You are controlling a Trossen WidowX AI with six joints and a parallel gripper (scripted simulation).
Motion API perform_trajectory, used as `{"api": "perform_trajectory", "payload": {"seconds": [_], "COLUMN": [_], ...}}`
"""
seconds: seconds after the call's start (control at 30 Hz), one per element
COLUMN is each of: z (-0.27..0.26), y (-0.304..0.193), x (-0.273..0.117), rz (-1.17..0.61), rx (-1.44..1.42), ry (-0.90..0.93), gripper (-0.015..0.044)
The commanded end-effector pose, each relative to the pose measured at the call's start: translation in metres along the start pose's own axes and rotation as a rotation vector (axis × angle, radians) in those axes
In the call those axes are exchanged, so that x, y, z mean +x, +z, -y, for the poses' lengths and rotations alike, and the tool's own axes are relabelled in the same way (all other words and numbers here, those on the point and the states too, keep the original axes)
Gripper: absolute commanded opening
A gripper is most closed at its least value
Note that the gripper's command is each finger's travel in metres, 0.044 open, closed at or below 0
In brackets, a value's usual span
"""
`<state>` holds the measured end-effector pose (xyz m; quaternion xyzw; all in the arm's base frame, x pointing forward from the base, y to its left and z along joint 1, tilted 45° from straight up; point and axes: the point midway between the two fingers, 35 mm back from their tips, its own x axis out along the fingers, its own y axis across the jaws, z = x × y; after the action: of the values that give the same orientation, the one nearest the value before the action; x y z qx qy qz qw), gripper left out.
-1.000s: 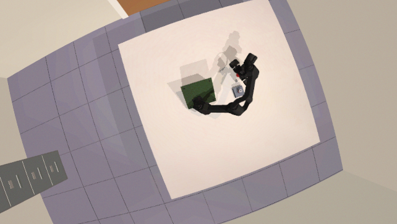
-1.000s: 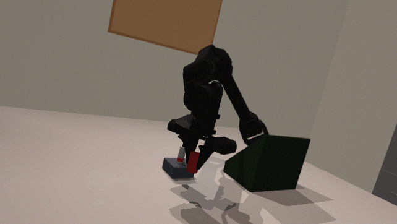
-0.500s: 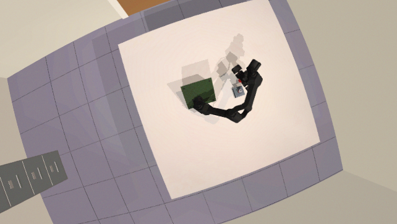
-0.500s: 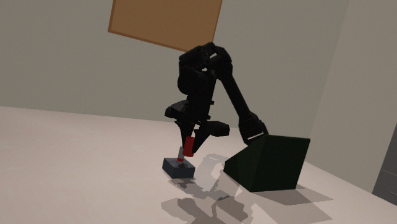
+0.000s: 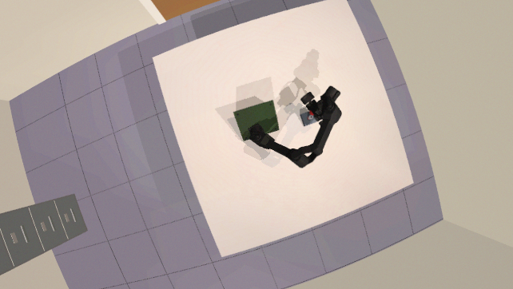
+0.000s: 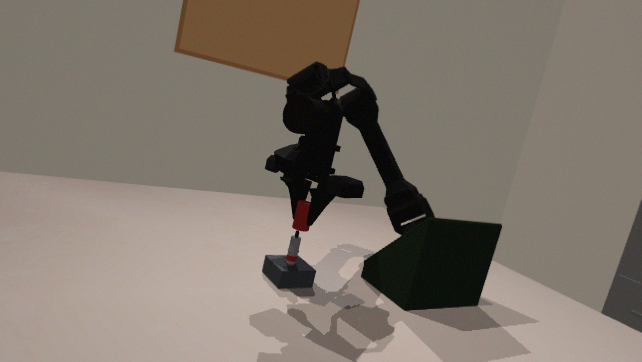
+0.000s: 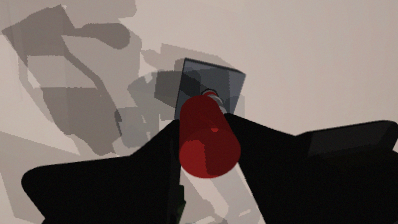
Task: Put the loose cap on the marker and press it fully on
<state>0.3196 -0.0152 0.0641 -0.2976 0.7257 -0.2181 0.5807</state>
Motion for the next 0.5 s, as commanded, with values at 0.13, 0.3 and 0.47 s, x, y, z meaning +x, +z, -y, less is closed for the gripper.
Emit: {"api": "perform_trajectory", "payload": {"seconds": [0.13,0.3,0.47], "z": [0.0160,0.0160,0.0161], "y": [-0.0140,-0.0143,-0.0142], "x": [-0.0072,-0.0021,0.0006], "rz": [-0.003,-0.003,-0.003], "rx": [-0.008,-0.008,-0.008], "ry": [-0.007,-0.007,-0.007], "gripper": [0.0000,0.0000,0.0000]}}
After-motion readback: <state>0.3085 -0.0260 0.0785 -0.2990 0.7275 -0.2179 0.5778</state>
